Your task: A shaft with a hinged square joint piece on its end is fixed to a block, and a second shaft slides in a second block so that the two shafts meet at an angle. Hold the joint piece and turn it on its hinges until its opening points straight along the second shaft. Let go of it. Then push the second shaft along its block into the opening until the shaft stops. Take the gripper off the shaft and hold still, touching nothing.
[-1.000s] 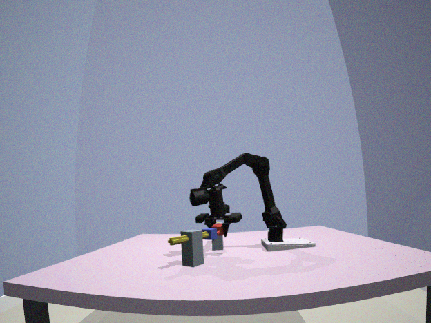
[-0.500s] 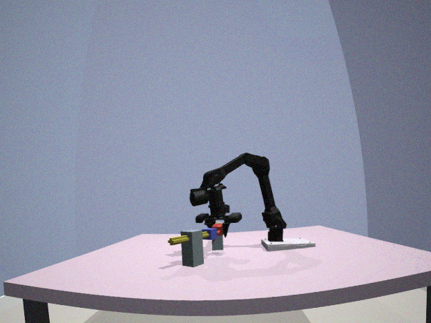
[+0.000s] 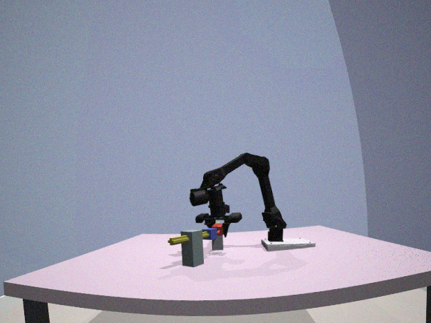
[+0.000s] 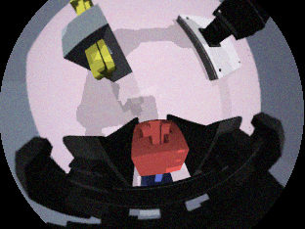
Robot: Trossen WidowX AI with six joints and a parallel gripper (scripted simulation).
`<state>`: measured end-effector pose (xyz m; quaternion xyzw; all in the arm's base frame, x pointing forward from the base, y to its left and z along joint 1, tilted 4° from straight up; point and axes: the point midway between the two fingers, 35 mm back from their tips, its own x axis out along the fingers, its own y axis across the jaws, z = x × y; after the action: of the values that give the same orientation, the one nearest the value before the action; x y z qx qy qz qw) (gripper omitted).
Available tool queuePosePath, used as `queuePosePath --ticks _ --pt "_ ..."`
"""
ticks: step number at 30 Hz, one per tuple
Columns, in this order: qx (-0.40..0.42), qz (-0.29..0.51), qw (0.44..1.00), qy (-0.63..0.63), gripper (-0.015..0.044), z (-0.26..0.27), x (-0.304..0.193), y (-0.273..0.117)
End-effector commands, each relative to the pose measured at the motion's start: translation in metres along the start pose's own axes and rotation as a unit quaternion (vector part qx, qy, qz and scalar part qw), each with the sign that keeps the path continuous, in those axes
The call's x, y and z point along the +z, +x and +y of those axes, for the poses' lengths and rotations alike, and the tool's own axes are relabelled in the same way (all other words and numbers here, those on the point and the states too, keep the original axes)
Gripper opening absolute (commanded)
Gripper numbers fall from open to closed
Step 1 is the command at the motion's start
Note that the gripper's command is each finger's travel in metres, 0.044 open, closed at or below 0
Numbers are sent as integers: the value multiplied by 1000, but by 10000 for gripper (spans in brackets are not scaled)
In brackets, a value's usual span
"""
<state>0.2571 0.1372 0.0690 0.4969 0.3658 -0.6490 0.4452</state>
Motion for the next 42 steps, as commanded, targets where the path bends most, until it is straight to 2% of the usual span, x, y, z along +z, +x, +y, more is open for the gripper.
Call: queuePosePath --ticks 1,24,26,31,37,42 --pt "0 0 1000 -1 182 0 0 0" --pt "0 0 1000 -1 182 0 0 0" --pt "0 0 1000 0 147 0 0 0" --pt "0 0 1000 0 147 0 0 0" --pt "0 0 1000 0 0 0 0 0" --pt "0 1 1000 -2 0 0 0 0"
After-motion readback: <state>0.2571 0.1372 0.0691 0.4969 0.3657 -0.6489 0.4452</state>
